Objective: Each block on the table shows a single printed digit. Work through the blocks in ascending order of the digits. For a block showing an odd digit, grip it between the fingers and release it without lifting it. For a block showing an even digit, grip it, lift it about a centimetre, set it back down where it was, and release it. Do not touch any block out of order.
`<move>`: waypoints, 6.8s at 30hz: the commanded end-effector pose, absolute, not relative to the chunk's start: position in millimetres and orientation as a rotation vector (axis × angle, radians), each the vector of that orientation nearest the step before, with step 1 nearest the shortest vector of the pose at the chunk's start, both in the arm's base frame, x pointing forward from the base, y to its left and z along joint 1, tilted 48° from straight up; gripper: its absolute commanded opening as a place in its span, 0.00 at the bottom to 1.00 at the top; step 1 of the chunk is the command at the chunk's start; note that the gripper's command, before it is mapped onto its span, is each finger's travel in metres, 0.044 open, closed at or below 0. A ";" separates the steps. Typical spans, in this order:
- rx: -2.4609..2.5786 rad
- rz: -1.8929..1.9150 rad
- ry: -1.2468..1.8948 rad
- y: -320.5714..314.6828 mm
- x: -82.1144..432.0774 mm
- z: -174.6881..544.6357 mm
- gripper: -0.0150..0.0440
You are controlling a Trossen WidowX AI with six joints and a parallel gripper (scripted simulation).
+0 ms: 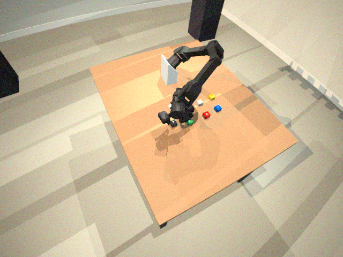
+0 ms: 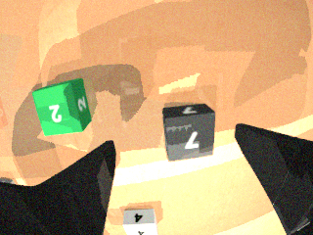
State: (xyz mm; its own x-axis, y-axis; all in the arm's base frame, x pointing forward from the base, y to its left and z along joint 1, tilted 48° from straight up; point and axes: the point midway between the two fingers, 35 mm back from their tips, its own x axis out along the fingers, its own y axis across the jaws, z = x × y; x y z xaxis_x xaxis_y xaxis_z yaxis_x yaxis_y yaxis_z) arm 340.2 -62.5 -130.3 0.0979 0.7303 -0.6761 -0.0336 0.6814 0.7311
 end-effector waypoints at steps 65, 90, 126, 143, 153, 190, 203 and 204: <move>0.654 0.629 1.381 -80.8 333.6 -113.6 0.93; 0.648 0.616 1.386 -102.0 348.1 -8.8 0.46; 0.660 0.635 1.380 55.7 365.8 20.5 0.93; 0.662 0.636 1.380 72.9 367.2 5.7 0.89; 0.662 0.636 1.380 72.9 367.2 5.7 0.46; 0.662 0.636 1.380 72.9 367.2 5.7 0.72; 0.661 0.635 1.380 45.8 364.2 29.5 0.93; 0.661 0.635 1.380 45.8 364.2 29.5 0.93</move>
